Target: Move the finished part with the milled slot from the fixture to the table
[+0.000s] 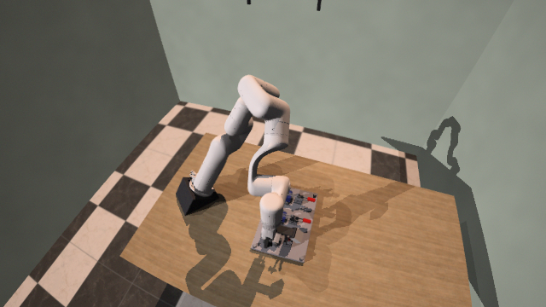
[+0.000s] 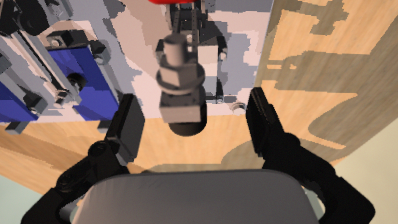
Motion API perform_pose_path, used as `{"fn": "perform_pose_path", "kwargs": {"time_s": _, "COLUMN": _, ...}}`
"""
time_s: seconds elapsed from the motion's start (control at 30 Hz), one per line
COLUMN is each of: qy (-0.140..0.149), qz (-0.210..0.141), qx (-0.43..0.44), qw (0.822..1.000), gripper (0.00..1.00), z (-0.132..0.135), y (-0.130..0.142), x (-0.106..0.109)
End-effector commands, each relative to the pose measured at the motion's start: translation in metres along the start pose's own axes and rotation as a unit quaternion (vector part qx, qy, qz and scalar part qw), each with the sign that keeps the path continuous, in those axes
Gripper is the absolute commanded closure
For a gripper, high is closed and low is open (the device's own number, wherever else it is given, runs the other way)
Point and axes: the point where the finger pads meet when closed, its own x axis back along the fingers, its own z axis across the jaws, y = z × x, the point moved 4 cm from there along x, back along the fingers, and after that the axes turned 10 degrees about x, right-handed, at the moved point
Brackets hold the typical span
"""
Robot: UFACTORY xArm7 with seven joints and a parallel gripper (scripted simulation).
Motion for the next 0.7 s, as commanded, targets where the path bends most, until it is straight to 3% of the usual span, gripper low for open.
{"fn": "perform_pose_path", "kwargs": {"time_s": 0.0, "qy": 0.001, "qz": 0.001, "qx": 0.000, "qw": 1.000, "gripper": 0.00, "z": 0.001, "y": -0.001, "x": -0.003}}
{"fn": "perform_pose_path", "kwargs": {"time_s": 0.67, "qy": 0.001, "qz": 0.001, "qx": 0.000, "qw": 1.000, "gripper": 0.00, "z": 0.001, "y": -0.001, "x": -0.027}}
